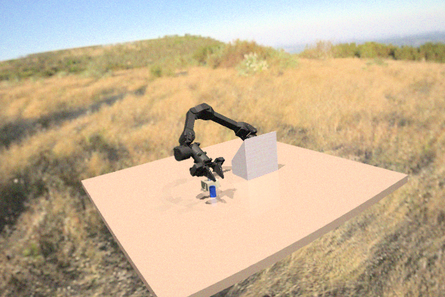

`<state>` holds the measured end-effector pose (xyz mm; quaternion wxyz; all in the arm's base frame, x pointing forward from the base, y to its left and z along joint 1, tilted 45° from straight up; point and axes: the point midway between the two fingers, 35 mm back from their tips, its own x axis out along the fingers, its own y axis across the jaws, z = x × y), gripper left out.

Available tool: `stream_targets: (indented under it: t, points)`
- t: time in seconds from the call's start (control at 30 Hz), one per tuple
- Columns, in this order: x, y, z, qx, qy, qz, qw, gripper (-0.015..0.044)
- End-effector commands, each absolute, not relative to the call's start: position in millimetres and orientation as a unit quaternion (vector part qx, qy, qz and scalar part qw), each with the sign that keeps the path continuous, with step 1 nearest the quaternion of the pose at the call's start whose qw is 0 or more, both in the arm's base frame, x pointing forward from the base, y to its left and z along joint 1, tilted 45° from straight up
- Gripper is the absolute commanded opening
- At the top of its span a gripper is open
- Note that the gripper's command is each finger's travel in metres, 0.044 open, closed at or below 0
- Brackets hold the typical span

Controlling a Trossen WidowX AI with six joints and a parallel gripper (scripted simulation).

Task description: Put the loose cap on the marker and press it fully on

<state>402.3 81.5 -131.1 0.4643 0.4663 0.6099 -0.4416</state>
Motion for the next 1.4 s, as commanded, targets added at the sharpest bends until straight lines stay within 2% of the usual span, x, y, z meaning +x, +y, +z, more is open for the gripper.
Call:
stream_targets:
  t: [0.0,0.27,0.6,1.37]
  points:
    - [371,52,-109,-0.002,0.72,-0.269,0.64,0.0252]
    - [366,41,-93,-0.207,0.74,-0.17,0.616,0.0252]
    - [365,30,-70,-0.433,0.738,-0.041,0.516,0.0252]
    - [366,29,-68,-0.443,0.737,-0.033,0.509,0.0252]
